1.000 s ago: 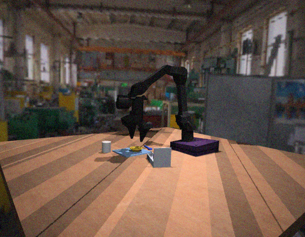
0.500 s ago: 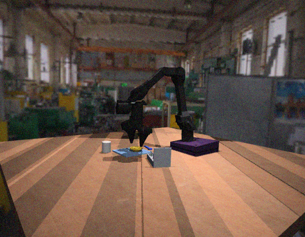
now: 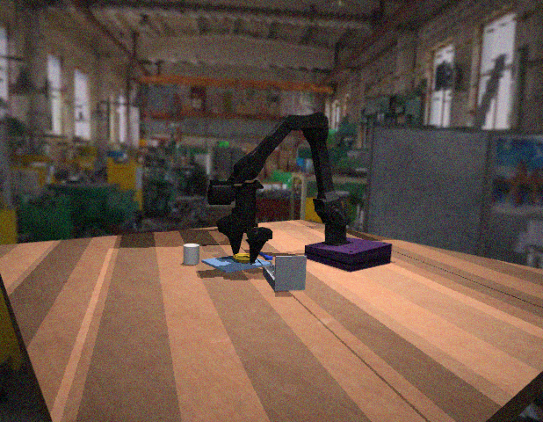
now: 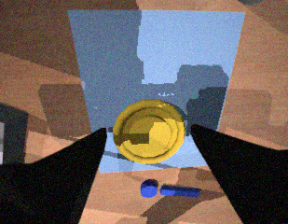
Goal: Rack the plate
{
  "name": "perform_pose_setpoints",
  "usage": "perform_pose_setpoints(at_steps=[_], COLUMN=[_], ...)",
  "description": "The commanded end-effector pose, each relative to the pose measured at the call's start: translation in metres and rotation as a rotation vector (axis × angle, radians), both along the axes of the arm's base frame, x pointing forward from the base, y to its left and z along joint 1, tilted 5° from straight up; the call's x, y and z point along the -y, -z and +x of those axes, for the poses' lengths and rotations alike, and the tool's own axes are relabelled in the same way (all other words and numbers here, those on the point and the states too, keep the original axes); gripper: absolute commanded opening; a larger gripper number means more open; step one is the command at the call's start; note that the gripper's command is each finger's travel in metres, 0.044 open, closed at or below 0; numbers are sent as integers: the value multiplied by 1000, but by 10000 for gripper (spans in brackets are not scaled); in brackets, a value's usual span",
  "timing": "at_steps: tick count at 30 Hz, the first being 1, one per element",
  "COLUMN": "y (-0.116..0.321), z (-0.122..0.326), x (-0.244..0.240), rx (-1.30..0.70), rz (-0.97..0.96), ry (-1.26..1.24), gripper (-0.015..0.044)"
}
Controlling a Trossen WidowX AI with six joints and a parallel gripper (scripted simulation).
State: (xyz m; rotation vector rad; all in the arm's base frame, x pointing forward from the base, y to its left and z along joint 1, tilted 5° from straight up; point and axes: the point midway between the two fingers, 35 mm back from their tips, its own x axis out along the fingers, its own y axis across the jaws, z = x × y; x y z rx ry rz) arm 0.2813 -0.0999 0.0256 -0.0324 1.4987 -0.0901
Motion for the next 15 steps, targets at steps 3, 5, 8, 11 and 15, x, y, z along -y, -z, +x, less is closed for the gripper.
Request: perform_pose_setpoints(at_steps=[3, 5, 8, 11, 15], y=[4, 4, 4, 4, 4], z=[0, 0, 0, 0, 0], x=[0, 0, 0, 0, 0], rx=[0, 0, 0, 0, 0], rz=[3, 3, 3, 3, 3], ry=[-6, -6, -6, -6, -6], gripper=[356, 356, 356, 342, 316])
